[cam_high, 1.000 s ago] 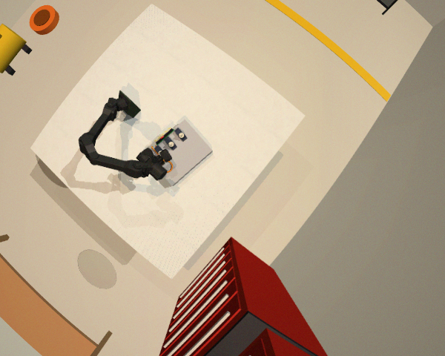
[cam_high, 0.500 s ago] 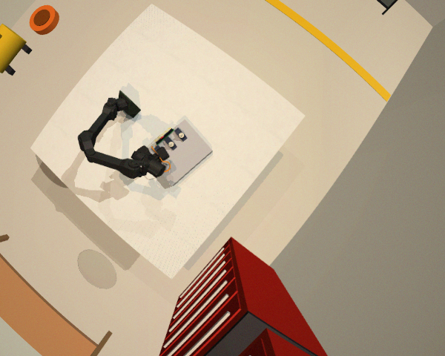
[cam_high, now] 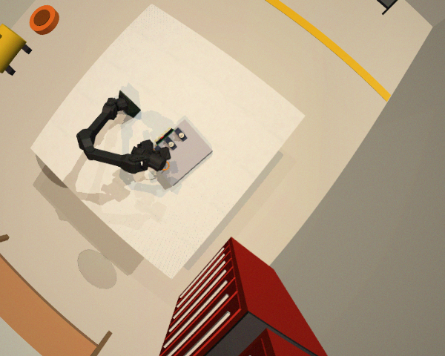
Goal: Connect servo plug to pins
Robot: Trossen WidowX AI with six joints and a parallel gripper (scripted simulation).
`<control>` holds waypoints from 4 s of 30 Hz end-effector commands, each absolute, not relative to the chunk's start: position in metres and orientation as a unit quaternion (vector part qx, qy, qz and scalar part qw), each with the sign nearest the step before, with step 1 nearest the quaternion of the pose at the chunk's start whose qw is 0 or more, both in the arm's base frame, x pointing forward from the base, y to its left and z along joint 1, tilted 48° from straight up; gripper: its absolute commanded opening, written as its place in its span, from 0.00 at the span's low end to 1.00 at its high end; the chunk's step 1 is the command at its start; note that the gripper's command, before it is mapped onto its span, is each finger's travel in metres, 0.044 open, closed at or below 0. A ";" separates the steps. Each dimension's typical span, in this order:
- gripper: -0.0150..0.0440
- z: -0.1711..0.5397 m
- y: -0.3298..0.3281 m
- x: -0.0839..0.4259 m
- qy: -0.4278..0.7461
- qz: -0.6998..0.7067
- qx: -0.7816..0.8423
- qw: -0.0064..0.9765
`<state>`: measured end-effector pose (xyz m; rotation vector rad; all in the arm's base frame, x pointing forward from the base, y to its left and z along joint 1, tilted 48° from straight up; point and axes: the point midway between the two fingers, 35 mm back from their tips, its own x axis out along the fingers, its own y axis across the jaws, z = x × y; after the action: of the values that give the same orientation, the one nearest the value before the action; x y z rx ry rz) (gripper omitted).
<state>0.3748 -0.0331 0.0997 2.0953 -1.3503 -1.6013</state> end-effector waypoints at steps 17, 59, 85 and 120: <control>0.25 0.075 -0.003 0.345 -0.584 -0.393 0.700 -0.120; 0.25 0.035 0.033 0.273 -0.705 0.014 0.502 -0.500; 0.25 0.016 0.040 0.224 -0.648 0.282 0.284 -0.648; 0.25 -0.006 0.009 0.253 -0.632 0.317 0.252 -0.661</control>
<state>0.2463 0.0080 -0.0074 -0.5679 1.4371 -0.7179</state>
